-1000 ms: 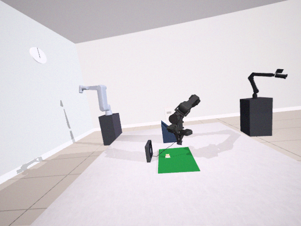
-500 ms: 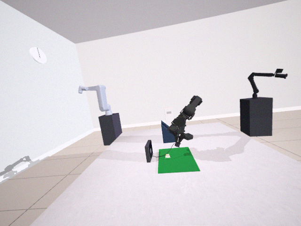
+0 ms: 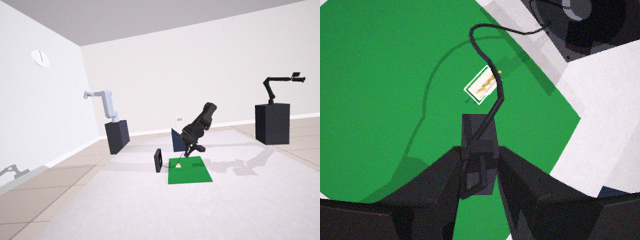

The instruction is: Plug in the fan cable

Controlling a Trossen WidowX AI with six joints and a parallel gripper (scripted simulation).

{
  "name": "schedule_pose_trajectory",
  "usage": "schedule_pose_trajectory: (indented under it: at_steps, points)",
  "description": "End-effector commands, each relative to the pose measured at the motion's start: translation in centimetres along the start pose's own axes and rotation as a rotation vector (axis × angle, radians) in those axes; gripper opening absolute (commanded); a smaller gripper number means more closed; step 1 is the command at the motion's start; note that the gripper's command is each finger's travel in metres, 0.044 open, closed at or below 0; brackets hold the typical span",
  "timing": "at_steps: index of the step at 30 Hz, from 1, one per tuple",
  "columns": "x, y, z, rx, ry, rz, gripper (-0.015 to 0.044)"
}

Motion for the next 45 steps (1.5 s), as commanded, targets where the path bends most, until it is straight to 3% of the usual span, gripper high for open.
schedule_pose_trajectory:
  at_steps: [1, 23, 45]
  points:
    - [0.3, -0.1, -0.4, 0.009, -0.066, -0.024, 0.0000]
    - [1.1, 0.3, -2.2, 0.044, -0.390, -0.037, 0.0000]
    - [0.9, 0.6, -4.2, 0.119, -0.702, 0.078, 0.0000]
Point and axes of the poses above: the point midway between the two fingers, 35 mm back from their tips, its own x axis out along the fingers, its own y axis across the jaws, z = x × y, the point moved 5 cm from there along -x, back along the fingers, and after that the axes turned 6 degrees about x, right-handed, at the moved point
